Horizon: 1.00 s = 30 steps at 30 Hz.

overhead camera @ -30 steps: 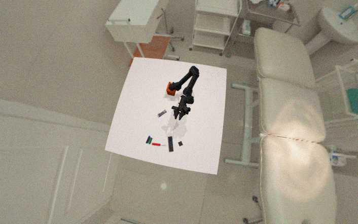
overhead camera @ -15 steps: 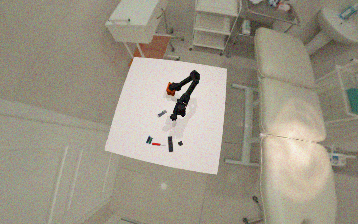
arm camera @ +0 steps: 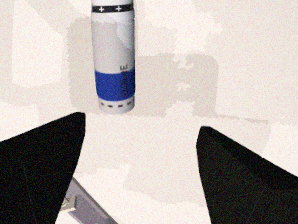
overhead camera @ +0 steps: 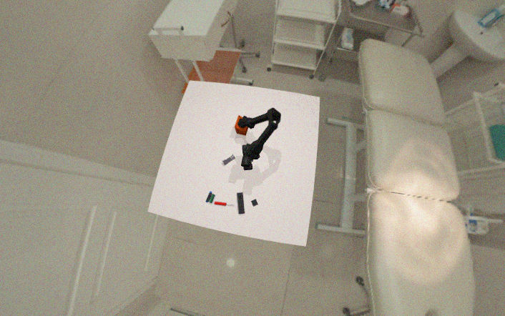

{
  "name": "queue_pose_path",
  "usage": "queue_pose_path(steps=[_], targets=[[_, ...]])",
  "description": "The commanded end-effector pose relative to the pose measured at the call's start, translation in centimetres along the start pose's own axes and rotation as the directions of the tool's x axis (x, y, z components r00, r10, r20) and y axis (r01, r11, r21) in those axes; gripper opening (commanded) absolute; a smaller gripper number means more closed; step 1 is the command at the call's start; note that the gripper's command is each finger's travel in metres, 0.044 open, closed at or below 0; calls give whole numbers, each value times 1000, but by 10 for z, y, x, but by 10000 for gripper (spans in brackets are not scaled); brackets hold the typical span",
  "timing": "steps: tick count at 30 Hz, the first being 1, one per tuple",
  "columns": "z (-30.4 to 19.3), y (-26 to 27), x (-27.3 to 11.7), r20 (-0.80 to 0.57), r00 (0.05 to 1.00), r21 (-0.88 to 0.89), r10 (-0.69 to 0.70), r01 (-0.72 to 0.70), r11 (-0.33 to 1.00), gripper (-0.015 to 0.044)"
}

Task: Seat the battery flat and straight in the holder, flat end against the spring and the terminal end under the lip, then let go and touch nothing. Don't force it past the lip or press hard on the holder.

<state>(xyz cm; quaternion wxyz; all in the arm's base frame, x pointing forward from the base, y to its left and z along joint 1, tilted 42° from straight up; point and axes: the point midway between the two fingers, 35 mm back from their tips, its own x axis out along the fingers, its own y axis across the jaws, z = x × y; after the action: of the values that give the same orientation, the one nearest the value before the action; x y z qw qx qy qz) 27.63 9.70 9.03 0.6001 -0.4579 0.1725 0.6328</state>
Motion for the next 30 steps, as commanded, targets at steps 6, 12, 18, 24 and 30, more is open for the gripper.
queue_pose_path(steps=[6,12,18,24,30], targets=[[12,12,8,126,987,-135,101,-84,987,240],[12,12,11,126,987,-135,101,-84,987,240],[13,12,21,126,987,-135,102,-84,987,240],[14,13,30,126,987,-134,102,-85,987,240],[15,14,40,126,987,-134,102,-84,987,240]])
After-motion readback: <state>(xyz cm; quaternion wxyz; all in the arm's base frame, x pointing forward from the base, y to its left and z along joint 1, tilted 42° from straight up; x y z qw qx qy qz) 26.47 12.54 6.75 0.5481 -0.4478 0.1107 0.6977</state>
